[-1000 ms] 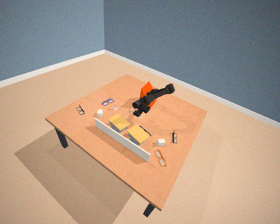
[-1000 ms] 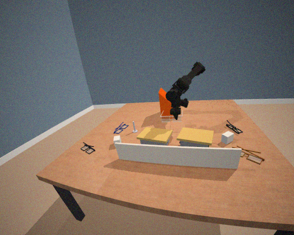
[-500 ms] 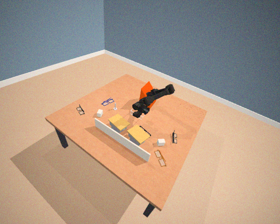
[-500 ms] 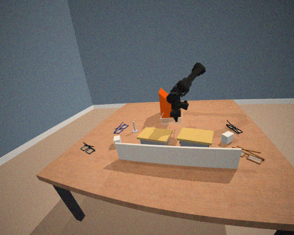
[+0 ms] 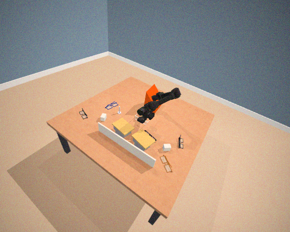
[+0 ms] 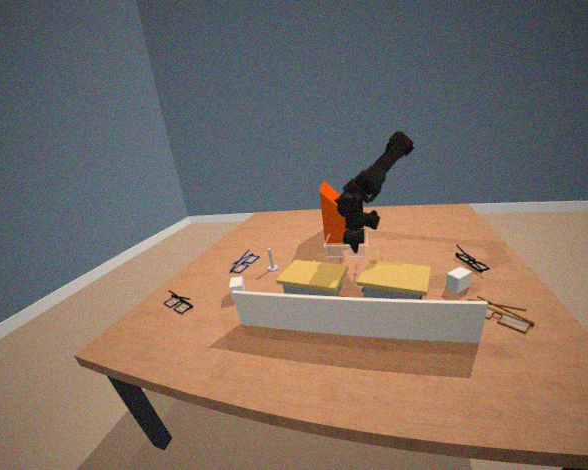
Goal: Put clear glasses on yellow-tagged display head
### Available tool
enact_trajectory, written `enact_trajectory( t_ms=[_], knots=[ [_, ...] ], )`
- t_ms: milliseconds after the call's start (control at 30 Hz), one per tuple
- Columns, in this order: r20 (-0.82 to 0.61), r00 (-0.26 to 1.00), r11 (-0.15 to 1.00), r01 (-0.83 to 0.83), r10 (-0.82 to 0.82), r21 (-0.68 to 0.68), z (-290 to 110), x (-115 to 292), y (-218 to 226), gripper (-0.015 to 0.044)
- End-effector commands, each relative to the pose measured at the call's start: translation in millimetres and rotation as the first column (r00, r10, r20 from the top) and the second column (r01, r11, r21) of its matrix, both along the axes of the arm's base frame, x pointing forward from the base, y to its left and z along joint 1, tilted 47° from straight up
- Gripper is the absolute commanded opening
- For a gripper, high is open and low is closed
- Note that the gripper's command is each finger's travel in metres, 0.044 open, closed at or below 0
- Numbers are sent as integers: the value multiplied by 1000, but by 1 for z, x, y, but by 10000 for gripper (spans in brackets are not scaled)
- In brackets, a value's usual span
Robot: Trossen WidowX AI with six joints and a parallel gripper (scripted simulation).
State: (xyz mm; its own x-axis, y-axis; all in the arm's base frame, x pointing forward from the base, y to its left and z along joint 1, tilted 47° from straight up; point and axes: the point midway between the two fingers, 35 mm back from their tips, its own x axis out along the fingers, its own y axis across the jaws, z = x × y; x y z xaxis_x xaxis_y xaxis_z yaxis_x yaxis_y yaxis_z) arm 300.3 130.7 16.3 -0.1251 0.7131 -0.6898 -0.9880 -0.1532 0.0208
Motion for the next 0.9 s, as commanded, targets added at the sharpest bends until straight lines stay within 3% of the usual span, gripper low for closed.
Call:
enact_trajectory(
  t_ms=[0,867],
  knots=[
    [-10,1000,1000,1,-1,2,-4,-3,4,0],
    [-10,1000,1000,1,-1,4,-20,-7,21,0]
  ],
)
